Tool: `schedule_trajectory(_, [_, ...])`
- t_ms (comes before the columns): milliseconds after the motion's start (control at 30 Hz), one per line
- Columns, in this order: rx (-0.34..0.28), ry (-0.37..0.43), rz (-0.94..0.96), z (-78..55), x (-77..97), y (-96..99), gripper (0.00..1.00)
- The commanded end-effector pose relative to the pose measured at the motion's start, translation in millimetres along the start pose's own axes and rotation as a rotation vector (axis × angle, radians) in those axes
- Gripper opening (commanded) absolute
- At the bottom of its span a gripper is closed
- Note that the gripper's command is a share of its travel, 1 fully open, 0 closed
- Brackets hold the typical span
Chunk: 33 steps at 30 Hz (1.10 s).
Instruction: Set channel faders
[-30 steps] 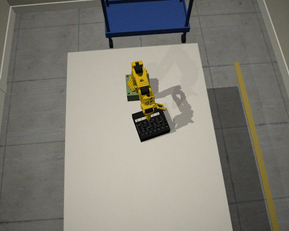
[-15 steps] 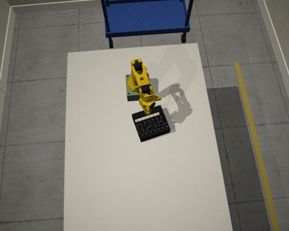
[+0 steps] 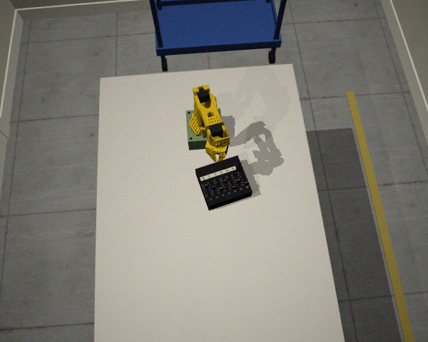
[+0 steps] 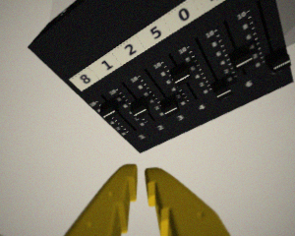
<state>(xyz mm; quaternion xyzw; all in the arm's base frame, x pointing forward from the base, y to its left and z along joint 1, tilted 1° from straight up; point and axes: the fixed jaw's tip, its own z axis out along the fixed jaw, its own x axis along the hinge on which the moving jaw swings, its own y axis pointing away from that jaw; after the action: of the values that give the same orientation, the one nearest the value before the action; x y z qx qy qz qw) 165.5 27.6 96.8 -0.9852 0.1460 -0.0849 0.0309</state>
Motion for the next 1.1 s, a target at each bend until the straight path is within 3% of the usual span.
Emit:
schedule_trajectory(0, [-0.015,-0.041,-0.125,1.5,-10.4,2.8,0.0])
schedule_trajectory(567, [-0.039,-0.14,-0.423,5.2,-29.4,11.1,0.0])
schedule_trajectory(1067, [-0.042,-0.174,-0.519,6.3,-35.5,13.8,0.0])
